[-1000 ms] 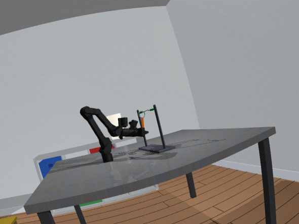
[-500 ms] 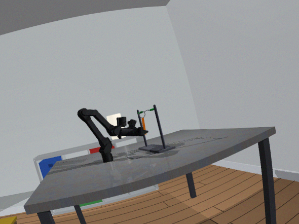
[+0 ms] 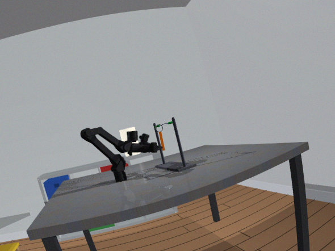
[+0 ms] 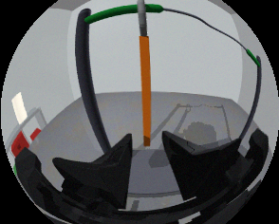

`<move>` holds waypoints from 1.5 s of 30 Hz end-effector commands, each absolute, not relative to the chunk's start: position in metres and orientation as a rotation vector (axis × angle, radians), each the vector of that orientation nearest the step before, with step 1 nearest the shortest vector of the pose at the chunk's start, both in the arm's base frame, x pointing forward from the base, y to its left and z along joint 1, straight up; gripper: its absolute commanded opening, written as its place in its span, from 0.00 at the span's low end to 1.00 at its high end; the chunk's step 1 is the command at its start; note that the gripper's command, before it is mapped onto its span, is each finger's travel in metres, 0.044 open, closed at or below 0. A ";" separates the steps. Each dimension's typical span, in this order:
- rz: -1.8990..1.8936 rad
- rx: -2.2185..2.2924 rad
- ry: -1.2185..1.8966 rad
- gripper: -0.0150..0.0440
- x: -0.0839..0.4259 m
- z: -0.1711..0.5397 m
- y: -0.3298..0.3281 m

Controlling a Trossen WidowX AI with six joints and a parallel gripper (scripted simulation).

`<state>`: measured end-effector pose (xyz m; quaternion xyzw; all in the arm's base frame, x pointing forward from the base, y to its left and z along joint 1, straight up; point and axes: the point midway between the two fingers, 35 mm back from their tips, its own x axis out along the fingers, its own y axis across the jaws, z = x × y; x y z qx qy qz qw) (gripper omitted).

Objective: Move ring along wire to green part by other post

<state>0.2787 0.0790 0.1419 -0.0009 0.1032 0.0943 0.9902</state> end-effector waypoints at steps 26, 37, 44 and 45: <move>0.189 -0.001 0.210 0.57 0.262 0.141 0.075; 0.189 -0.001 0.214 1.00 0.216 0.151 0.066; 0.189 -0.001 0.214 1.00 0.213 0.151 0.065; 0.189 -0.001 0.214 1.00 0.213 0.151 0.065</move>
